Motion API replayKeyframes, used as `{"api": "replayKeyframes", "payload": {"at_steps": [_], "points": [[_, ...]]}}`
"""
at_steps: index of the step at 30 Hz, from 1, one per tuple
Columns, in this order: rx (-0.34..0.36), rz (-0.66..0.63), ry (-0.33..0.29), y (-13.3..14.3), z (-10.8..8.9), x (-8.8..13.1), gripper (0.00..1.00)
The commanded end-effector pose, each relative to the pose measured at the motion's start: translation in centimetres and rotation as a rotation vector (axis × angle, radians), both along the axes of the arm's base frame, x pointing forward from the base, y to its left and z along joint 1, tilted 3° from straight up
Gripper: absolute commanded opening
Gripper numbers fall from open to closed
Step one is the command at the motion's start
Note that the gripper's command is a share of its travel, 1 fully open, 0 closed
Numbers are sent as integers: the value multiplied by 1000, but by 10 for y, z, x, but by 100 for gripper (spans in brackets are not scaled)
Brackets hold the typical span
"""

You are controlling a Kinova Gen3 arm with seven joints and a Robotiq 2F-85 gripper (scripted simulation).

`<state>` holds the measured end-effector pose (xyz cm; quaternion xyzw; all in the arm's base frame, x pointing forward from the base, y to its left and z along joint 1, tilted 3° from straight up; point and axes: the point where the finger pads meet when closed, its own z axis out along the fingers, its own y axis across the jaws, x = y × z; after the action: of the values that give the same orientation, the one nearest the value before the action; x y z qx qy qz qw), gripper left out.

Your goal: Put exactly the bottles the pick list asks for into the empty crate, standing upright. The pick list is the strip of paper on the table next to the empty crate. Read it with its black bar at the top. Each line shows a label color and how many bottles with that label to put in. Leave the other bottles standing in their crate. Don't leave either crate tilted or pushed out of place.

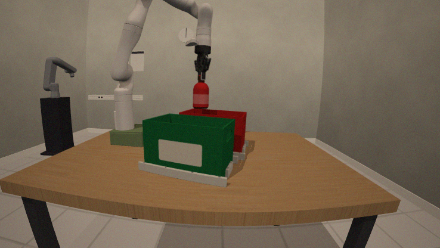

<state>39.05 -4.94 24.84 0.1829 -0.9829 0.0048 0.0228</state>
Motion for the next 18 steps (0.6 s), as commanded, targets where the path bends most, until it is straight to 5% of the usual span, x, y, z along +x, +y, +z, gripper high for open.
{"api": "replayKeyframes", "payload": {"at_steps": [1, 18], "points": [[0, 0, -2, 6, 1, 0, 10], [0, 0, -2, 33, 0, -2, 10]]}}
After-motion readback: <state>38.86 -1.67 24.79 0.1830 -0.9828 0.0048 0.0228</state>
